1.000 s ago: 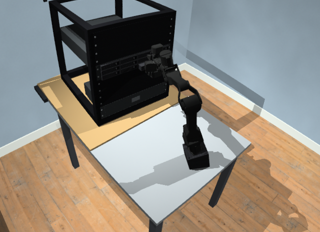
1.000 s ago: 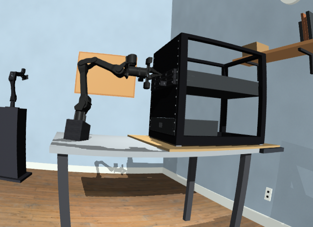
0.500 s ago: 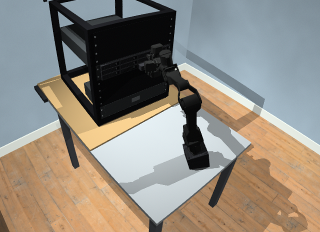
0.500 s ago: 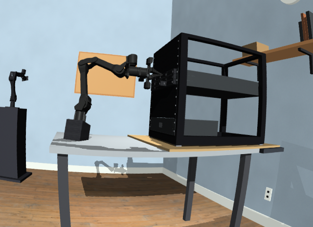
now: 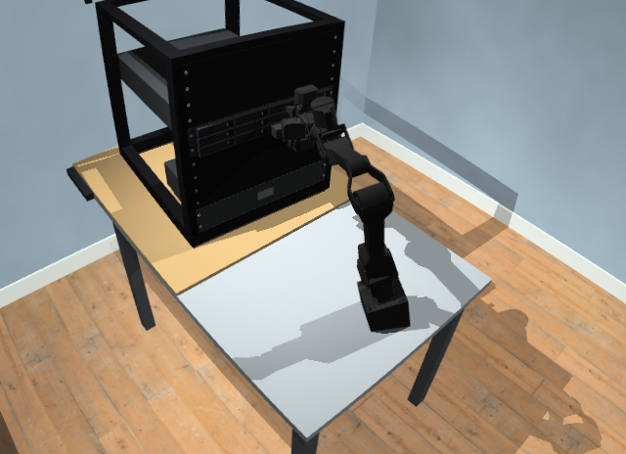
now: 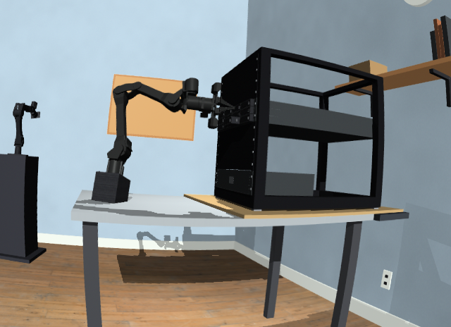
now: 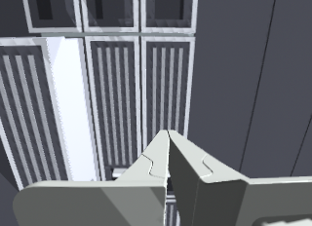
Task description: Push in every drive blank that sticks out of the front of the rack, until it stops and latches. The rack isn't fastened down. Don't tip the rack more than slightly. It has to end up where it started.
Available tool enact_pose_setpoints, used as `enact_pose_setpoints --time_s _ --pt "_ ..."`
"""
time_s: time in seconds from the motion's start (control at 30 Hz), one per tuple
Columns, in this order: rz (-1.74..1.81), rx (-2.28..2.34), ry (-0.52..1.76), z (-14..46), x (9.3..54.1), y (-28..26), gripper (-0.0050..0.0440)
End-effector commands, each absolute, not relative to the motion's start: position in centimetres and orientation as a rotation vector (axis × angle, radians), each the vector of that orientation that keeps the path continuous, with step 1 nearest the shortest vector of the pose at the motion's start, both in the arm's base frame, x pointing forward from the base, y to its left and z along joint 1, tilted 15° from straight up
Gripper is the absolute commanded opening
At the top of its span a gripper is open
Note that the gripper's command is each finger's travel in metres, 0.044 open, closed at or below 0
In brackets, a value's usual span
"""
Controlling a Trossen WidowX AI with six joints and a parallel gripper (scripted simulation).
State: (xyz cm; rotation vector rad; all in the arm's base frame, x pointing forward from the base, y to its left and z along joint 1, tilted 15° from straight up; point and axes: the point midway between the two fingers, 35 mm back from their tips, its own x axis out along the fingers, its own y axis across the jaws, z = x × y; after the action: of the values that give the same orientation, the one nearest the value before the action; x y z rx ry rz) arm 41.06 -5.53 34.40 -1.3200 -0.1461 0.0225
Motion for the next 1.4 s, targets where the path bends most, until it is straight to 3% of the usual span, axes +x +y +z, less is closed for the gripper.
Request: enact_pose_setpoints --time_s 0.0,1.37 --pt "0.007 -1.329 -0.168 35.5 41.07 -5.41 -0.005" --pt "0.007 -1.329 -0.168 35.6 41.84 -5.32 -0.005"
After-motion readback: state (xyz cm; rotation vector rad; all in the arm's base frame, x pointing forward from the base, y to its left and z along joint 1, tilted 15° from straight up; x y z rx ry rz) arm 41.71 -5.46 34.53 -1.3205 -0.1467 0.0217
